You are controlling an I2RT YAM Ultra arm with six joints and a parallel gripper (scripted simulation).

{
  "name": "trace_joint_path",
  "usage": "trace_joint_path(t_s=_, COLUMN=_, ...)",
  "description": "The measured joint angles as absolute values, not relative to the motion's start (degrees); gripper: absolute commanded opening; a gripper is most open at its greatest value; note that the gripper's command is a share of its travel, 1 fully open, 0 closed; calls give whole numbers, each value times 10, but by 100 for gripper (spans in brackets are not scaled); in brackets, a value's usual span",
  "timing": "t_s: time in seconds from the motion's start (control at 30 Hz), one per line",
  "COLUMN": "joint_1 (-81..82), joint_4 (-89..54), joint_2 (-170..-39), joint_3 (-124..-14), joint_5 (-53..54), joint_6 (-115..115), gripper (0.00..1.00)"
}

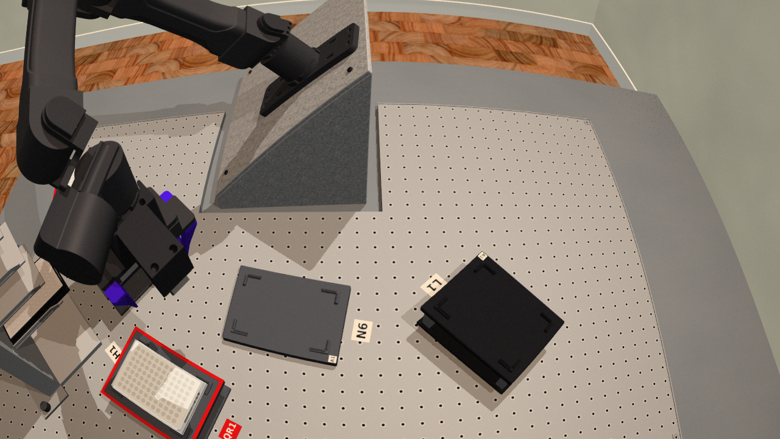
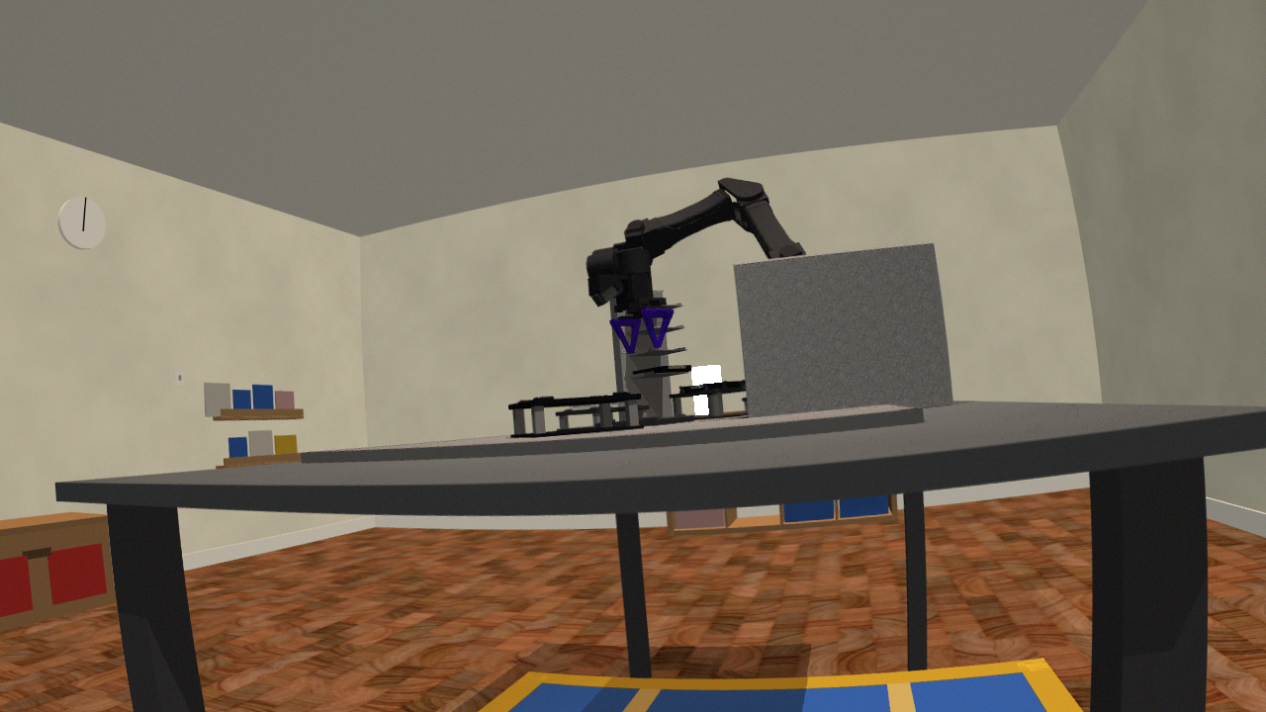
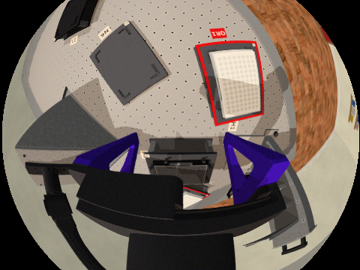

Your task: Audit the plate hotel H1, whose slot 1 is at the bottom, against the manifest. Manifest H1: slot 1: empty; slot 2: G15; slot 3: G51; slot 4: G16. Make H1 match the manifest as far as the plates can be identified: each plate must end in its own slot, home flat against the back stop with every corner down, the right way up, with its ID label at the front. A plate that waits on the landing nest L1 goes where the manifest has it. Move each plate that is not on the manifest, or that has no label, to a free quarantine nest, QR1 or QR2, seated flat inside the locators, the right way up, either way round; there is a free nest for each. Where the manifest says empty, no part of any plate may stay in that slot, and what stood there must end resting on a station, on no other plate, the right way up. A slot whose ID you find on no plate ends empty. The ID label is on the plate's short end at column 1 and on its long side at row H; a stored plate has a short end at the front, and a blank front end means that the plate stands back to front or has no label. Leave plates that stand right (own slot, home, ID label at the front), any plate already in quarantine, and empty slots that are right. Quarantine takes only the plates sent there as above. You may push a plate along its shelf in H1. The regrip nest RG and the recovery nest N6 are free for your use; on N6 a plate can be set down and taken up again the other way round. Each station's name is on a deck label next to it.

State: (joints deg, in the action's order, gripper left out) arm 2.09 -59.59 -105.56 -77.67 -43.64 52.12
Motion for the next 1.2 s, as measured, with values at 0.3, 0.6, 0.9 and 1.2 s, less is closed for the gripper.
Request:
trace_joint_path(t_s=0.3, joint_1=9, joint_4=-571, joint_2=-1058, joint_3=-761, joint_5=-436, joint_6=534, gripper=100)
trace_joint_path(t_s=0.6, joint_1=-10, joint_4=-535, joint_2=-1063, joint_3=-740, joint_5=-436, joint_6=555, gripper=100)
trace_joint_path(t_s=0.9, joint_1=-23, joint_4=-500, joint_2=-1068, joint_3=-727, joint_5=-435, joint_6=575, gripper=100)
trace_joint_path(t_s=1.2, joint_1=-36, joint_4=-468, joint_2=-1074, joint_3=-713, joint_5=-433, joint_6=595, gripper=100)
